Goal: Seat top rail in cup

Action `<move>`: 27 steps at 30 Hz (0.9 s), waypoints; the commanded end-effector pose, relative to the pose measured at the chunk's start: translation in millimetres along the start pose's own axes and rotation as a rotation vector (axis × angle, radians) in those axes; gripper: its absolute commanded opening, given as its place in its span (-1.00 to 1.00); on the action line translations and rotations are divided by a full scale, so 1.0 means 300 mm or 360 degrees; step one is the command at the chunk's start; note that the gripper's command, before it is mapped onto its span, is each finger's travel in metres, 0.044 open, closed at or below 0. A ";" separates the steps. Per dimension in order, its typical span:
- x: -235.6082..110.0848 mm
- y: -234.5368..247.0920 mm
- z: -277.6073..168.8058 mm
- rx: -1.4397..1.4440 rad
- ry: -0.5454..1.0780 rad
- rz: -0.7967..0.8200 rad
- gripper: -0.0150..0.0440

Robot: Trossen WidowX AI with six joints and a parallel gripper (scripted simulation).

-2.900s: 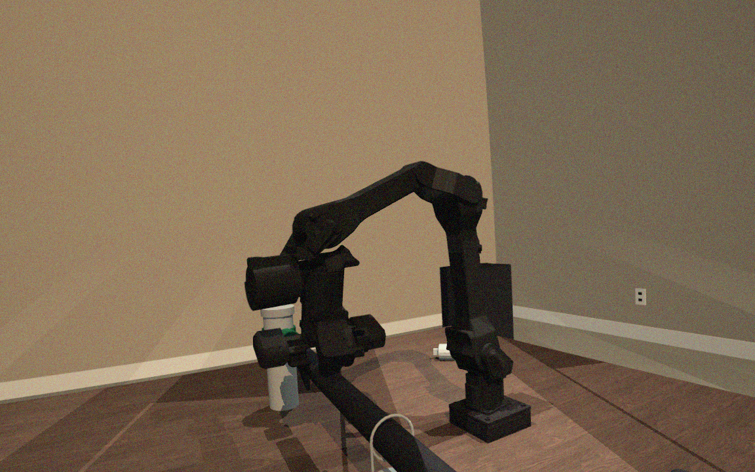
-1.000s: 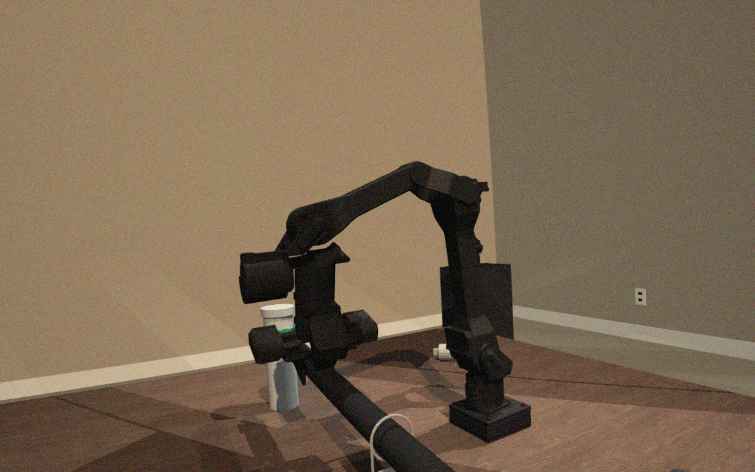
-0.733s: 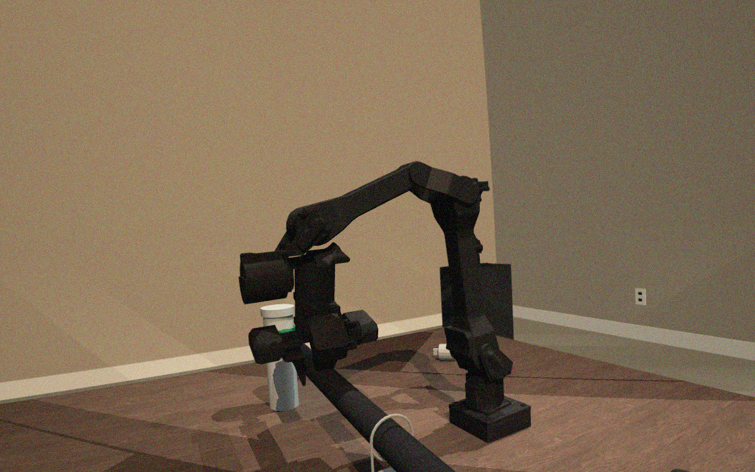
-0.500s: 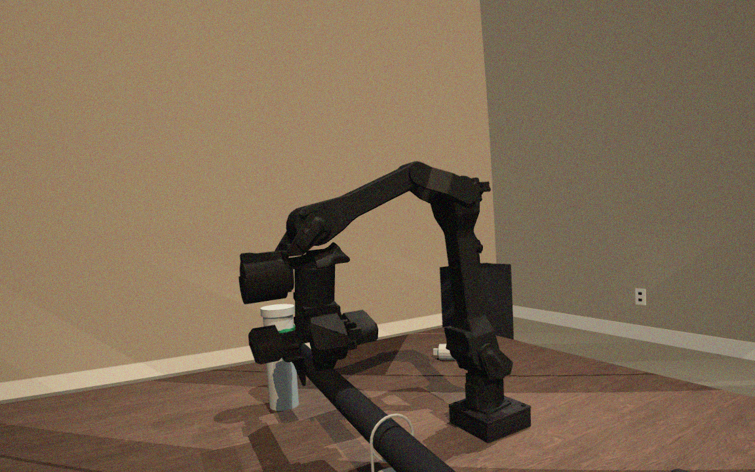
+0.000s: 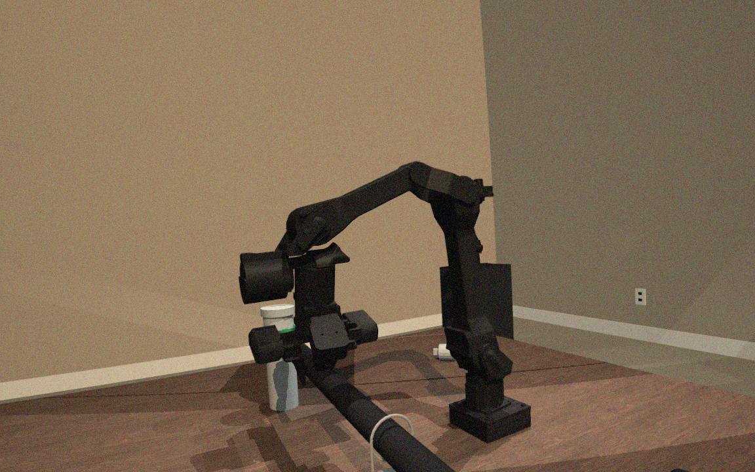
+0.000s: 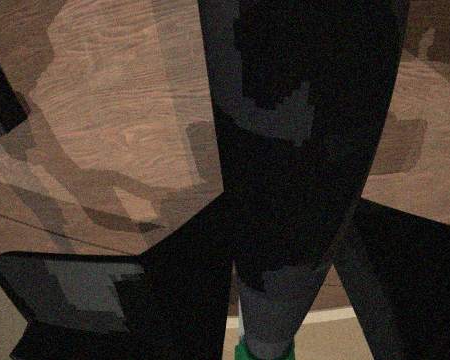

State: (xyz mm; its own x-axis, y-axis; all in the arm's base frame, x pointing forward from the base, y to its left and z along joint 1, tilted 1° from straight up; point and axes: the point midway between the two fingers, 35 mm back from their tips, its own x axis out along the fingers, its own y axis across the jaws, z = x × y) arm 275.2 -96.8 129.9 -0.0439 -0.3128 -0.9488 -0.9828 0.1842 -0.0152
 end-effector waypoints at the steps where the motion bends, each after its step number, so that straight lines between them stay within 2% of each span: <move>1: -0.002 0.001 -0.024 0.0006 0.0035 -0.0005 -0.49; 27: 0.000 -0.001 -0.005 -0.0001 0.0003 0.0000 -0.49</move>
State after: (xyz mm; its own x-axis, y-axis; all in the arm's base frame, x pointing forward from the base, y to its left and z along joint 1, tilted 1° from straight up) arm 275.1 -96.8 129.4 -0.0454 -0.3119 -0.9490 -0.9828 0.1843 -0.0136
